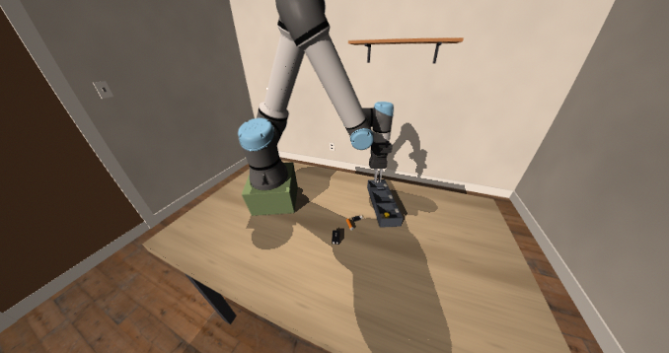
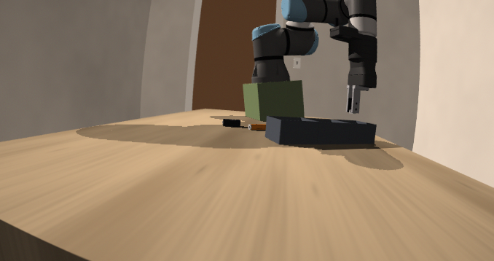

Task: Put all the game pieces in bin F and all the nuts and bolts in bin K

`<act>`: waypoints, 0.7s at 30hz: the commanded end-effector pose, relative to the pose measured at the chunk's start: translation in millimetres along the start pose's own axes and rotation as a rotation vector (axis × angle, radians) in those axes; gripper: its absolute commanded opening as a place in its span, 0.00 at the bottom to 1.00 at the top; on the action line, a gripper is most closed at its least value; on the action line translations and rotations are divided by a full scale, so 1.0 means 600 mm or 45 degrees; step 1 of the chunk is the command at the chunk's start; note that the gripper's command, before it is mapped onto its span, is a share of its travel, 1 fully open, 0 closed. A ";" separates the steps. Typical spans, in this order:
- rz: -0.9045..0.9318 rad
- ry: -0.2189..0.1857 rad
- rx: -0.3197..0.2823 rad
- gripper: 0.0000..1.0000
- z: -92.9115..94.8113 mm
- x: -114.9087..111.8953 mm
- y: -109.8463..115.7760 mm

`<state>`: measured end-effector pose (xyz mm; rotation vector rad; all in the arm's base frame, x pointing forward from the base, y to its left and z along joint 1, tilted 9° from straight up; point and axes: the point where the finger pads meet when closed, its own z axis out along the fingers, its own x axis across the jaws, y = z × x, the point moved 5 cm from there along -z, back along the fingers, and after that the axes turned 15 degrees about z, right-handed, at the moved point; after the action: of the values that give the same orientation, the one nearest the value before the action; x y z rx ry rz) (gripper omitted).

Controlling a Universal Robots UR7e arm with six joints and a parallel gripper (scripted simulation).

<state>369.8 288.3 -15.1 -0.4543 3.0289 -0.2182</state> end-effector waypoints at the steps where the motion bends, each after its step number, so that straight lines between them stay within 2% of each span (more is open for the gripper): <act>1: 0.000 -0.001 0.000 0.34 0.011 0.000 0.000; 21: 0.000 -0.001 0.000 0.34 0.065 0.000 0.000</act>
<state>372.3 283.6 -48.7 -0.4544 3.0307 -0.2194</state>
